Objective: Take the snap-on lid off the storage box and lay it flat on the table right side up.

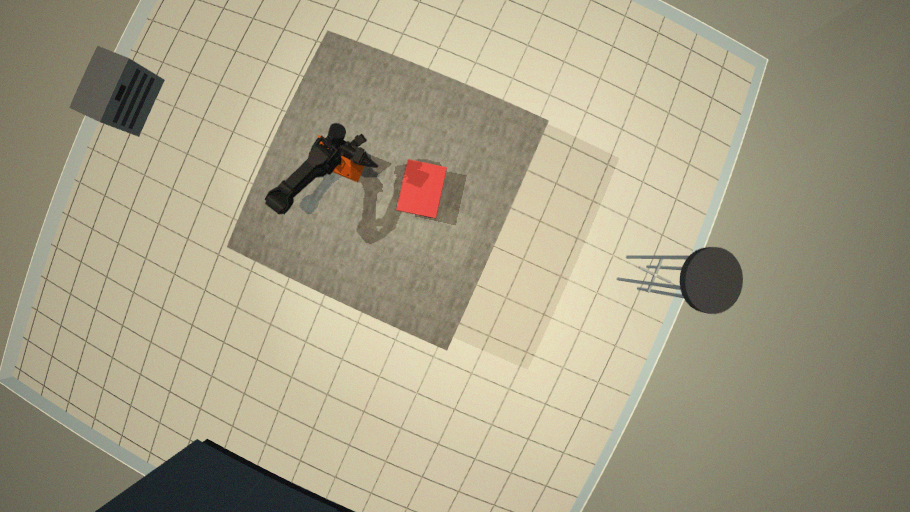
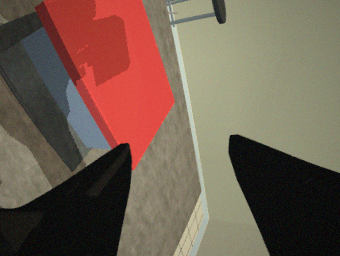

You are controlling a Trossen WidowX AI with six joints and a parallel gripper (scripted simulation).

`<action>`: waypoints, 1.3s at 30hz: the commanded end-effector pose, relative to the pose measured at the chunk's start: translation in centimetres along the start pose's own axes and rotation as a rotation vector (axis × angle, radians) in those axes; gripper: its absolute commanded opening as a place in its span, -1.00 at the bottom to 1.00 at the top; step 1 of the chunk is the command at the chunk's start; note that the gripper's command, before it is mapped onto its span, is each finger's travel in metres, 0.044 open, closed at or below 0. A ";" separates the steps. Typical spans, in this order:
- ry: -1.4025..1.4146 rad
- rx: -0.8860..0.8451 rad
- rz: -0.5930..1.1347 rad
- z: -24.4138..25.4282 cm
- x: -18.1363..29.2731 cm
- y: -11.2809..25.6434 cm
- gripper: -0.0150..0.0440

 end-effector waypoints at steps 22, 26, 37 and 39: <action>-2.185 -0.289 0.149 -0.1 2.3 -6.4 0.31; -2.405 -0.304 0.193 0.0 2.6 -7.0 0.31; -2.854 -0.310 0.296 0.1 3.2 -8.0 0.31; -2.854 -0.310 0.296 0.1 3.2 -8.0 0.31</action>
Point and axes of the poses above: the point midway between the two fingers, 35 mm back from their tips, its own y axis back along the fingers, its own z axis across the jaws, x = y × z, the point moved 9 cm from there along y, back along the fingers, and after that the axes turned 11 degrees about y, right-handed, at the moved point
